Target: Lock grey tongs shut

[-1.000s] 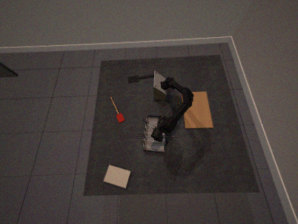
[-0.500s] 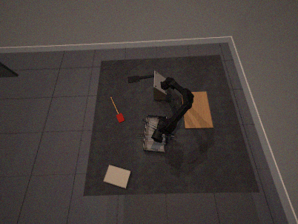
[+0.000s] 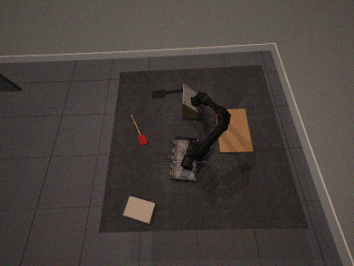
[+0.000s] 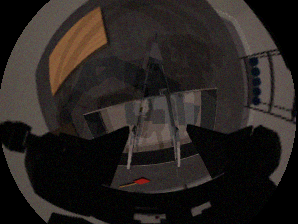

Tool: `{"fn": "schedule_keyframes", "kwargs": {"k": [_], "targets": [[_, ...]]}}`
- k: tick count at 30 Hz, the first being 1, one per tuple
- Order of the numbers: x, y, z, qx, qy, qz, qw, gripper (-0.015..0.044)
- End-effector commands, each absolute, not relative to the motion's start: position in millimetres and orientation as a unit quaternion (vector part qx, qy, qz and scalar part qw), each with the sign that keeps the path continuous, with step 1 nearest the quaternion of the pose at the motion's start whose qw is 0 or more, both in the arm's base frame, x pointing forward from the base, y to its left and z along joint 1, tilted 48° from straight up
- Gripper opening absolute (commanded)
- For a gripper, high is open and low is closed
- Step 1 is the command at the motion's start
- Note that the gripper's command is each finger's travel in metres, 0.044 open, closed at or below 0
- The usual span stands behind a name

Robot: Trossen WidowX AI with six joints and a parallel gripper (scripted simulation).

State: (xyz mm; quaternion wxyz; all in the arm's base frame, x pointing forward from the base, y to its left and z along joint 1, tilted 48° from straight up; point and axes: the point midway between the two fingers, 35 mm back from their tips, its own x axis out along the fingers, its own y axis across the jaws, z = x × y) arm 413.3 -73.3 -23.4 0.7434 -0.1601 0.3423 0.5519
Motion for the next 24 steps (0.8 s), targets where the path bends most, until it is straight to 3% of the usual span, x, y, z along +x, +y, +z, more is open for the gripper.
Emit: {"fn": "schedule_keyframes", "kwargs": {"k": [1, 24], "targets": [[414, -68, -29, -0.156, 0.342, 0.552, 0.744, 0.044], [417, -39, -54, -0.155, 0.341, 0.553, 0.745, 0.044]]}}
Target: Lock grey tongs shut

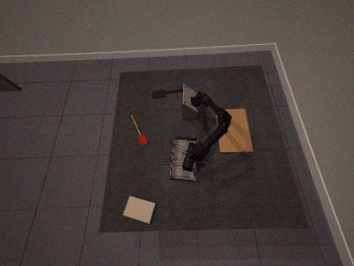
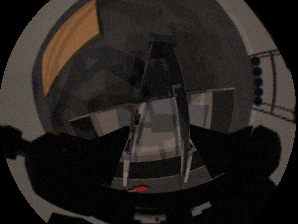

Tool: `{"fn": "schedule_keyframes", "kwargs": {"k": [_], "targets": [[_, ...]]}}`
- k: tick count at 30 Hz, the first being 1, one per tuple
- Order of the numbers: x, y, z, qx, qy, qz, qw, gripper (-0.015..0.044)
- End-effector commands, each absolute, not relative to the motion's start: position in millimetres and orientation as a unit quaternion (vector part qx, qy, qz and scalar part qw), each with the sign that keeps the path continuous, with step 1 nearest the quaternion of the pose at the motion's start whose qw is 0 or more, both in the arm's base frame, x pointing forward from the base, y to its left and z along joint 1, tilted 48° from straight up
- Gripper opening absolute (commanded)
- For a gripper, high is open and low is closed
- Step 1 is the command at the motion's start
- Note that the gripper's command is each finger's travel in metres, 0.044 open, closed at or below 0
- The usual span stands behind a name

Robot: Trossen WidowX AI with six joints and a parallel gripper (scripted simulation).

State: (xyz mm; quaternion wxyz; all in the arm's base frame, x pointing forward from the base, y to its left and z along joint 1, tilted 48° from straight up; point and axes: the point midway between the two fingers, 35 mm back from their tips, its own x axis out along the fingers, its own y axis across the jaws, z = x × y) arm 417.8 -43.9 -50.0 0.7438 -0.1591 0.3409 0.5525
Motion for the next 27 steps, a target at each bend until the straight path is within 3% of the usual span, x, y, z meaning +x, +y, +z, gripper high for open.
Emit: {"fn": "schedule_keyframes", "kwargs": {"k": [1, 7, 27], "targets": [[417.3, -37.9, -55.1, -0.155, 0.341, 0.553, 0.745, 0.044], [417.5, -32.2, -59.7, -0.154, 0.34, 0.553, 0.745, 0.044], [418.1, -35.3, -57.0, -0.158, 0.34, 0.553, 0.744, 0.0307]]}}
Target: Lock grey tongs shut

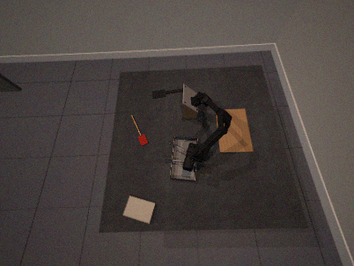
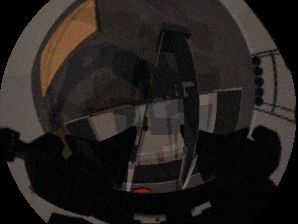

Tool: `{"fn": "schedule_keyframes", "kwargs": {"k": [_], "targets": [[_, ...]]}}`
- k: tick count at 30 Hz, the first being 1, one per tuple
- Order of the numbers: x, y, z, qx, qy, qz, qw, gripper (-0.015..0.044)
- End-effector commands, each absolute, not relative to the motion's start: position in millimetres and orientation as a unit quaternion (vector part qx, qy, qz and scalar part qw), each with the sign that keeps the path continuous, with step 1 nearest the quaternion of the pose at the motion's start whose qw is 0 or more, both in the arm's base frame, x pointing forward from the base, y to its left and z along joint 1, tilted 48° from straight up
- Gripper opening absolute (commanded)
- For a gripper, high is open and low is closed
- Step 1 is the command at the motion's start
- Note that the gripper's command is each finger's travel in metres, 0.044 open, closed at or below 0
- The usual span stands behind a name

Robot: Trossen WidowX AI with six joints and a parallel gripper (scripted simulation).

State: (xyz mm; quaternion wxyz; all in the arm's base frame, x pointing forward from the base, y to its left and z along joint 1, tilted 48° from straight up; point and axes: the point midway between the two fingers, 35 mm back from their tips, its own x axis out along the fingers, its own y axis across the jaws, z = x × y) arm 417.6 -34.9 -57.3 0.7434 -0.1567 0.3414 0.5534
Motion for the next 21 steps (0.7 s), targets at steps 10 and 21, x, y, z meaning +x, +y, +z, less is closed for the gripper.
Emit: {"fn": "schedule_keyframes", "kwargs": {"k": [10, 21], "targets": [[418.1, -35.3, -57.0, -0.158, 0.34, 0.553, 0.744, 0.024], [418.1, -35.3, -57.0, -0.158, 0.34, 0.553, 0.744, 0.0167]]}}
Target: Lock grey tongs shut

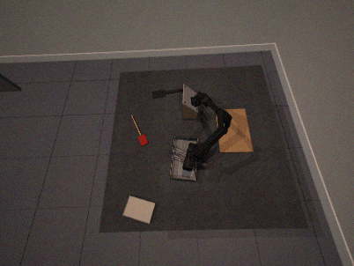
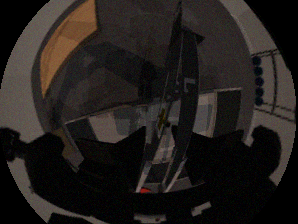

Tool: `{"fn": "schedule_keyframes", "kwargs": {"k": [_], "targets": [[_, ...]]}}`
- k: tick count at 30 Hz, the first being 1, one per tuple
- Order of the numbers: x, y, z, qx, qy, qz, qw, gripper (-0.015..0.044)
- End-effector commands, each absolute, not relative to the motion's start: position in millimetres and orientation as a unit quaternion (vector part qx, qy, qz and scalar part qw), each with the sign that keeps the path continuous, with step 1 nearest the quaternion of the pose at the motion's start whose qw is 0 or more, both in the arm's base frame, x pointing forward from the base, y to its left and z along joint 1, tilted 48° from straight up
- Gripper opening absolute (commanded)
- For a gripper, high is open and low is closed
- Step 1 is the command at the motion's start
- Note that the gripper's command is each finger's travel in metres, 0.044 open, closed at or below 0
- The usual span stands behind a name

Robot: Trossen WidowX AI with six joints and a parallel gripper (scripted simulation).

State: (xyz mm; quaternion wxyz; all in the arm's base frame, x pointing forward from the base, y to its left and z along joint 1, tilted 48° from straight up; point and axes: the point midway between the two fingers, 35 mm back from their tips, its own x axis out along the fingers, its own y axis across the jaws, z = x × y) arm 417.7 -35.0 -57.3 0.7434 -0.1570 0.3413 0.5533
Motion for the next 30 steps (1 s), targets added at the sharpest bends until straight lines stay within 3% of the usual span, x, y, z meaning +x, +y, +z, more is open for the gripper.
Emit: {"fn": "schedule_keyframes", "kwargs": {"k": [1, 20, 27, 30], "targets": [[418, -35, -57, -0.158, 0.34, 0.553, 0.744, 0.016], [418, -35, -57, -0.158, 0.34, 0.553, 0.744, 0.0033], [418, -42, -52, -0.159, 0.341, 0.553, 0.744, -0.015], [417, -66, -32, -0.159, 0.343, 0.552, 0.744, -0.015]]}}
